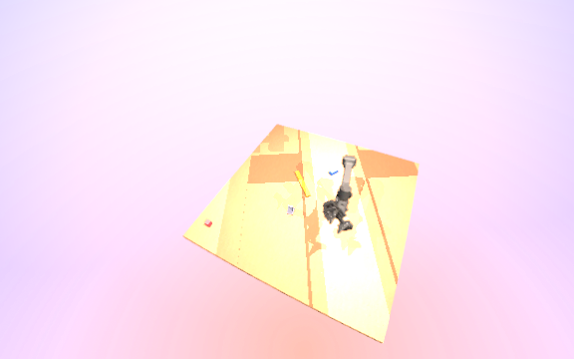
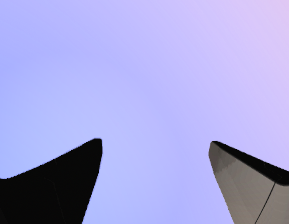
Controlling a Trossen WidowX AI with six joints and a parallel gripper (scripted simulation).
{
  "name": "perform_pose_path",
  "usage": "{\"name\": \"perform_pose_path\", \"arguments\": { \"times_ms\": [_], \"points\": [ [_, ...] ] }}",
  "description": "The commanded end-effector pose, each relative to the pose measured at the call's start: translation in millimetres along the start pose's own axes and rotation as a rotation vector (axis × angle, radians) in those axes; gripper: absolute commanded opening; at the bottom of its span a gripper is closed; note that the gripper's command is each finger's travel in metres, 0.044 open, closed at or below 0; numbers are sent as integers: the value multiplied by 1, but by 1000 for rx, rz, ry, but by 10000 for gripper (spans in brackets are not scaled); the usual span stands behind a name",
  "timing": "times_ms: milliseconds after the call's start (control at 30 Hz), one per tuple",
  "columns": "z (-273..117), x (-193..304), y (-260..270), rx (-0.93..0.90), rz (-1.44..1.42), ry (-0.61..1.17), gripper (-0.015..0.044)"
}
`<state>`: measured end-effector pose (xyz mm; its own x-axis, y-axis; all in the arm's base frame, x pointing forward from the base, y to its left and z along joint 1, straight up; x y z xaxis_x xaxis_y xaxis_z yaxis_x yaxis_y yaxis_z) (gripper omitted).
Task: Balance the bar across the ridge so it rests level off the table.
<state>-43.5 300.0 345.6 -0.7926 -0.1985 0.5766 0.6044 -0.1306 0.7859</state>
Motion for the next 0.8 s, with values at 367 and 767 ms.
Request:
{"name": "perform_pose_path", "arguments": {
  "times_ms": [367, 767],
  "points": [
    [15, -75, 15, 74, -246, -283, 315],
    [8, -135, 33, 151, -393, -490, 315]
  ]
}}
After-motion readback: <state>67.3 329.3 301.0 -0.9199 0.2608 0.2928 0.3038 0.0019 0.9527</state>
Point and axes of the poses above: the point midway between the two fingers, 35 mm back from their tips, its own z axis out along the fingers, its own y axis across the jaws, x = y × z, the point moved 2 cm from there along -z, back along the fingers, and after that the axes turned 7 degrees about -z, right-handed, at the moved point
